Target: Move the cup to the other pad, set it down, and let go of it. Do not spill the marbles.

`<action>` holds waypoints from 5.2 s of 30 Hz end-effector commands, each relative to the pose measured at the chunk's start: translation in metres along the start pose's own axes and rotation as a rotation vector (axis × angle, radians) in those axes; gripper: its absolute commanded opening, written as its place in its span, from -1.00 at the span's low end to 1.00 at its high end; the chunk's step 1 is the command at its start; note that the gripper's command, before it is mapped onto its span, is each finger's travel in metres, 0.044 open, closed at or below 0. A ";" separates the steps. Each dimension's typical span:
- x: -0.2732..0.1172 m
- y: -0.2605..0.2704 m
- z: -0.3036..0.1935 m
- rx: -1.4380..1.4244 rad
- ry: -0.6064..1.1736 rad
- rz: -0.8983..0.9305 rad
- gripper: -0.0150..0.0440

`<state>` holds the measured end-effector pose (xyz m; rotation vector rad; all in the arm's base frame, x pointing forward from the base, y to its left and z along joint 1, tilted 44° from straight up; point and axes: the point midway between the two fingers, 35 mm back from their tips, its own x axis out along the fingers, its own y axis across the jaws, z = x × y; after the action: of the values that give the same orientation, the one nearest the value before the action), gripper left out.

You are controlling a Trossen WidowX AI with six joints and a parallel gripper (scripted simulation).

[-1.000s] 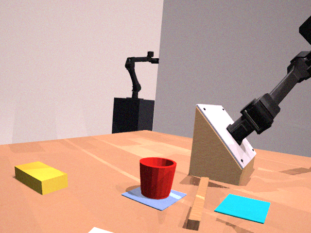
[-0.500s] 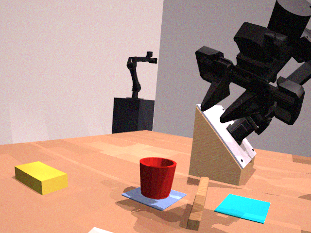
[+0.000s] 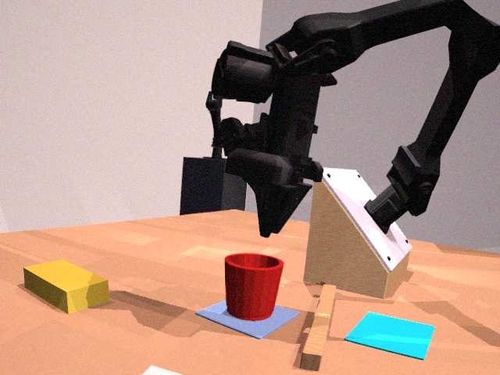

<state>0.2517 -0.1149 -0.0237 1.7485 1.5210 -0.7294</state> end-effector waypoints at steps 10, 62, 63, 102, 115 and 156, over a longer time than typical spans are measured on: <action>0.010 -0.009 0.006 0.166 0.103 -0.022 0.01; 0.069 -0.010 -0.001 0.160 0.102 -0.021 -0.44; 0.069 -0.010 -0.001 0.160 0.102 -0.021 -0.46; 0.024 -0.008 0.003 0.171 0.104 -0.016 -0.49; 0.020 -0.010 -0.020 0.168 0.105 -0.020 -0.49; 0.008 -0.018 -0.094 0.168 0.109 -0.023 -0.49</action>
<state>0.2336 -0.0380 0.0206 1.9181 1.5886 -0.8024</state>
